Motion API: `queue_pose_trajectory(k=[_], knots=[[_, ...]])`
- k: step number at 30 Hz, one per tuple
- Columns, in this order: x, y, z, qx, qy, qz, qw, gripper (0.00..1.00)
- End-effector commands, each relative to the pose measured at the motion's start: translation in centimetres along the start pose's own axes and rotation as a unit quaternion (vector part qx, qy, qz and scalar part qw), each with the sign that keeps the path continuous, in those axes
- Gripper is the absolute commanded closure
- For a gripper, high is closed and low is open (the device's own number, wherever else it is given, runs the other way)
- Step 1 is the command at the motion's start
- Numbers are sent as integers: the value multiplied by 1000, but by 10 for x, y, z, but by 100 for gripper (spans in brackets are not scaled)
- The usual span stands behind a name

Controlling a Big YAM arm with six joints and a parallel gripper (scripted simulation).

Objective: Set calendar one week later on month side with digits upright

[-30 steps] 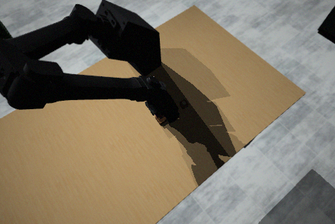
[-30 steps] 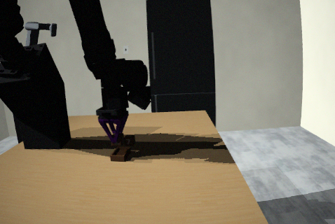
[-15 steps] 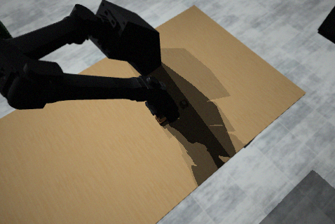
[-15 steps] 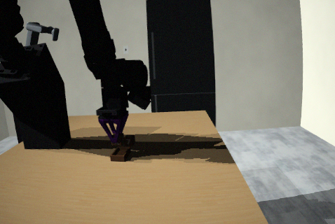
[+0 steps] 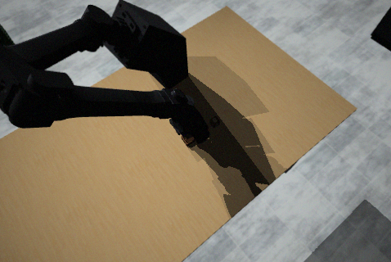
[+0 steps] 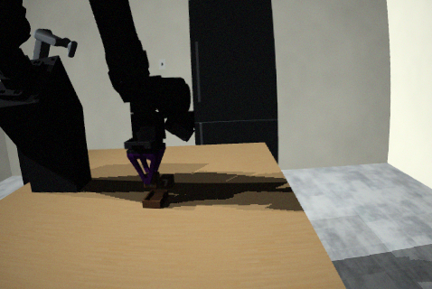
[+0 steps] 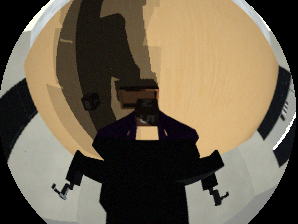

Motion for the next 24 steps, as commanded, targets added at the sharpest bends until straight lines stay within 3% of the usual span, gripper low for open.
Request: queue_pose_trajectory(k=[1,24], knots=[[-10,5,1,-1,0,-17,1000,75],[-5,4,-5,0,-4,-12,1000,75]])
Point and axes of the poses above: the point where the finger pads meet when closed, its own y axis back along the fingers, its own z axis across the jaws, x = y × z, the point moved 6 cm from there along y, back along the fingers, and after that the axes turned 2 degrees about -y, right-handed, at the moved point
